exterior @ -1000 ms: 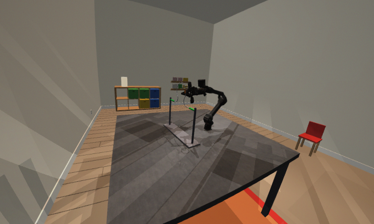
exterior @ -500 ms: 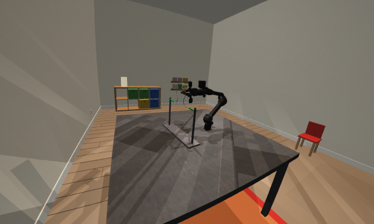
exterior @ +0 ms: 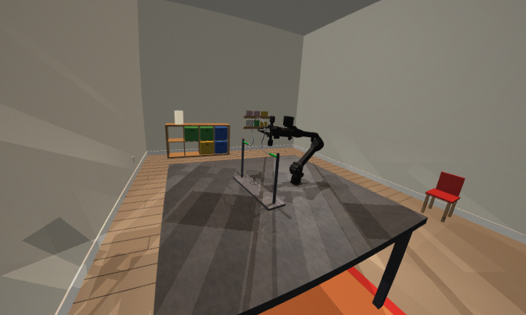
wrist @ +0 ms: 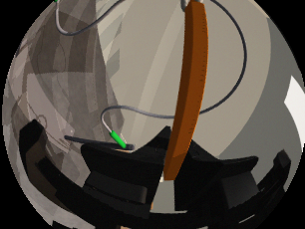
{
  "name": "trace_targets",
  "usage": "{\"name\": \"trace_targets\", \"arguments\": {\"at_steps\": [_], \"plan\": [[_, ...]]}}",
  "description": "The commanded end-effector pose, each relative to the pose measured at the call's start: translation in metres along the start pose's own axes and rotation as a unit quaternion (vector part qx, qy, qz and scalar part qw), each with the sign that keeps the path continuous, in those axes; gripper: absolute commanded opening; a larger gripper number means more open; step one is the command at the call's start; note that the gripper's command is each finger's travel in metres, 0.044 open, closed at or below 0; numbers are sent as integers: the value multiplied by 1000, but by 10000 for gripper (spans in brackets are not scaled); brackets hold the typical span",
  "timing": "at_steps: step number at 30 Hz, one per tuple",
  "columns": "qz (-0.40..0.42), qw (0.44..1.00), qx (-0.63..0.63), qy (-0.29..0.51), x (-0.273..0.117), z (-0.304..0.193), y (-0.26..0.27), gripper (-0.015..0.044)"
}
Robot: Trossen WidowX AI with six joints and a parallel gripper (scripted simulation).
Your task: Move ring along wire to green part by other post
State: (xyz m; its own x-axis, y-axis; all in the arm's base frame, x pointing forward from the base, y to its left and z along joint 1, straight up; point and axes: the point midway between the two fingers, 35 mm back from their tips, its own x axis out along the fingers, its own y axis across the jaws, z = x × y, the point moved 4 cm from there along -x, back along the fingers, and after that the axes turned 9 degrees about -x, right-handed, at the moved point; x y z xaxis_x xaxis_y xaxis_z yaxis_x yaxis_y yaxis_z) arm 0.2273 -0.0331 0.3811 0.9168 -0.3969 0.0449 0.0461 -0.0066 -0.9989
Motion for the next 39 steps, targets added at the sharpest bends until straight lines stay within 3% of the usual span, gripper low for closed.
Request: {"name": "trace_targets", "arguments": {"at_steps": [1, 39], "plan": [[-18, 999, -27, -2, -1, -1, -1, -150], [-144, 959, -244, -8, 1, -2, -10, -150]]}}
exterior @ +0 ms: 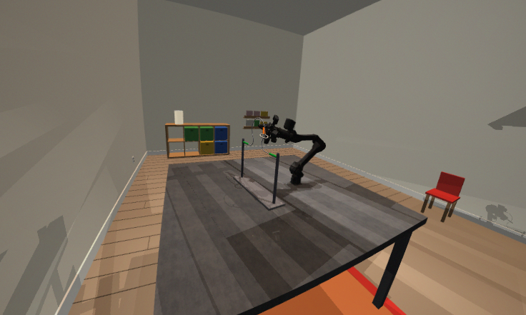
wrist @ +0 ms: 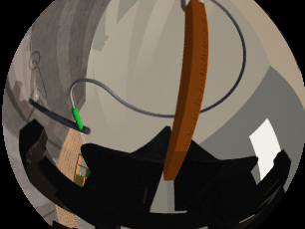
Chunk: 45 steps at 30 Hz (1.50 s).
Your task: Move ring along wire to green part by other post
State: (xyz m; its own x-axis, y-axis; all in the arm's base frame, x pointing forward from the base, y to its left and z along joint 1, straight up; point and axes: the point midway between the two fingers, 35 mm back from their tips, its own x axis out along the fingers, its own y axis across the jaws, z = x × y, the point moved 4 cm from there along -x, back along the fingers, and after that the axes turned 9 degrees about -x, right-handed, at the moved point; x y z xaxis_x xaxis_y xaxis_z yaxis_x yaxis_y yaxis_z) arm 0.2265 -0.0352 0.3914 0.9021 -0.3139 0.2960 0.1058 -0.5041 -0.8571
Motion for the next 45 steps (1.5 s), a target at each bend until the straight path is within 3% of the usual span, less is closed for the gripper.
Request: {"name": "trace_targets", "arguments": {"at_steps": [1, 21, 45], "plan": [[-15, 1000, -25, -1, 0, 0, 0, -150], [-30, 998, -52, -1, 0, -1, 13, -150], [75, 989, 126, 7, -10, 13, 71, -150]]}}
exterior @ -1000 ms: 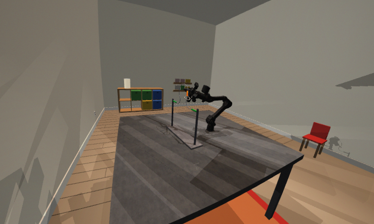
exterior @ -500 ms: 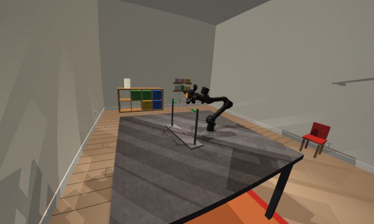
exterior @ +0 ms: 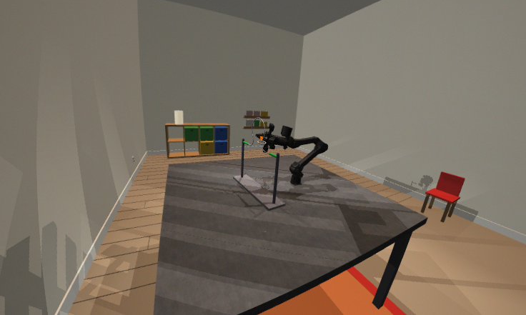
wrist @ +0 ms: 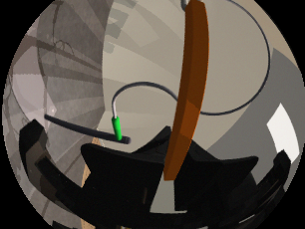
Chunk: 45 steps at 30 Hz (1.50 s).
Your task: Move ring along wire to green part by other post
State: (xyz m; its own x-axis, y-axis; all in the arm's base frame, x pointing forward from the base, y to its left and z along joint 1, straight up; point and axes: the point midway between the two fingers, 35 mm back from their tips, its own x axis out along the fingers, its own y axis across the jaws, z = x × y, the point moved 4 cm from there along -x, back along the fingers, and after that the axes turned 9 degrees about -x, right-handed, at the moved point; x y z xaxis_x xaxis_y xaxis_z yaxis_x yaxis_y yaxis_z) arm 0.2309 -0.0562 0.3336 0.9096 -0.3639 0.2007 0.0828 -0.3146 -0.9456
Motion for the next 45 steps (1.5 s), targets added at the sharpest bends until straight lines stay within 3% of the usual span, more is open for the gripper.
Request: {"name": "trace_targets", "arguments": {"at_steps": [1, 22, 45], "plan": [[27, 999, 47, 4, -3, 3, 14, -150], [158, 950, 269, 12, -24, 35, 70, -150], [261, 822, 505, -11, -51, 96, 108, -150]]}}
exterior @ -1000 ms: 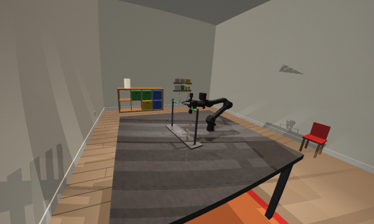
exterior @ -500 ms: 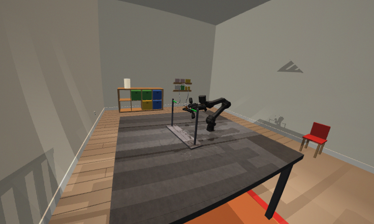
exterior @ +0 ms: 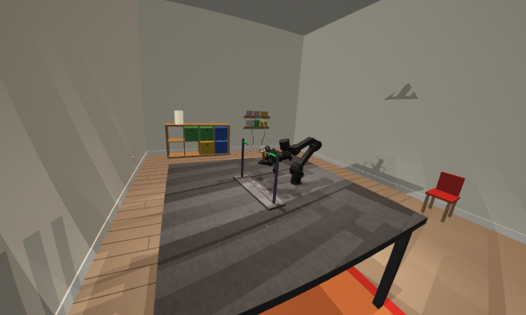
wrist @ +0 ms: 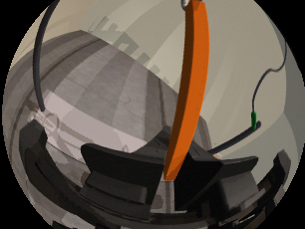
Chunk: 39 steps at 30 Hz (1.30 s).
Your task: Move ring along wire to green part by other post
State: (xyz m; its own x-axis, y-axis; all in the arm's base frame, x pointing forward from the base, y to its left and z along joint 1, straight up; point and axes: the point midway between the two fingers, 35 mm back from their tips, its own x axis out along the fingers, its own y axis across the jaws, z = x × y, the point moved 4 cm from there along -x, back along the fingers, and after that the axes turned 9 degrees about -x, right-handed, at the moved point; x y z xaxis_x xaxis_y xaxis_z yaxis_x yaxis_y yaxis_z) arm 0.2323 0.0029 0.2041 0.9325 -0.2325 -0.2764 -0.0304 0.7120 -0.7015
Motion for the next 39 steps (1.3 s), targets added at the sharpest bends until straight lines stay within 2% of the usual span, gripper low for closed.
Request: {"name": "trace_targets", "arguments": {"at_steps": [1, 20, 39], "plan": [[24, 998, 52, -5, -1, 3, 15, -150], [102, 972, 210, 3, -15, 27, 62, -150], [126, 958, 259, 6, -25, 45, 83, -150]]}}
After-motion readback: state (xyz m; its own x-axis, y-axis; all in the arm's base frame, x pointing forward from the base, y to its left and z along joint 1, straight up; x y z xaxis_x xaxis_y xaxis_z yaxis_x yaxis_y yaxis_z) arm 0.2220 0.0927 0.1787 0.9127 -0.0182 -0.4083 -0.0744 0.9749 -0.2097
